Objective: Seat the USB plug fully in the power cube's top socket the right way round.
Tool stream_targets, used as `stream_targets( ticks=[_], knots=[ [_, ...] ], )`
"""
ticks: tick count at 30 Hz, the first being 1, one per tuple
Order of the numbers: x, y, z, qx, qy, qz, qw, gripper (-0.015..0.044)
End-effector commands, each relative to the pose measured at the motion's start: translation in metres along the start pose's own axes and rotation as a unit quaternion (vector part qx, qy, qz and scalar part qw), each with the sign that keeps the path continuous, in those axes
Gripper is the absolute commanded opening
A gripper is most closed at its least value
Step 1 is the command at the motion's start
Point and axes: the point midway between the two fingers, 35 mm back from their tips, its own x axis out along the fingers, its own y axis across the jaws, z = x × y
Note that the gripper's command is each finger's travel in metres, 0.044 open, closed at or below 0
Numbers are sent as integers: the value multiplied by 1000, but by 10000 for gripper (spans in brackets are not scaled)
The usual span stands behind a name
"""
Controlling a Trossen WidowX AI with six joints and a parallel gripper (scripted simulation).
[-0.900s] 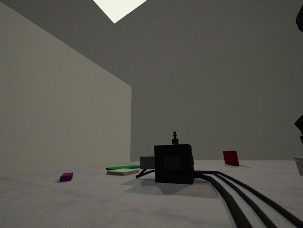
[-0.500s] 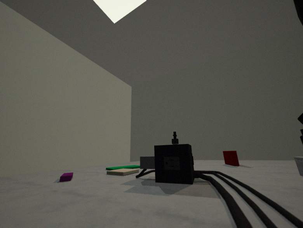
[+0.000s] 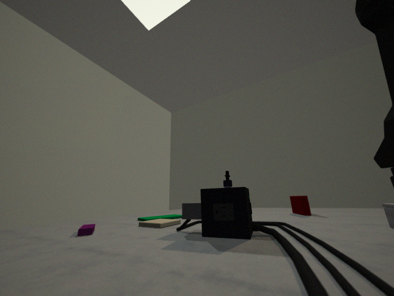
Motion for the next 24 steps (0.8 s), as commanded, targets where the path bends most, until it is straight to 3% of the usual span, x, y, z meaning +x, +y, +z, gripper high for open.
stream_targets(
  ticks=[1, 6, 12, 18, 24],
  knots=[
    [24, -58, 39, -49, -19, -67, 996, 440],
    [36, -147, 111, -97, -48, -184, 977, 440],
    [14, -245, 207, -105, -93, -335, 932, 440],
    [-46, -323, 299, -63, -153, -479, 862, 440],
    [-144, -377, 375, 22, -226, -605, 763, 440]
  ],
)
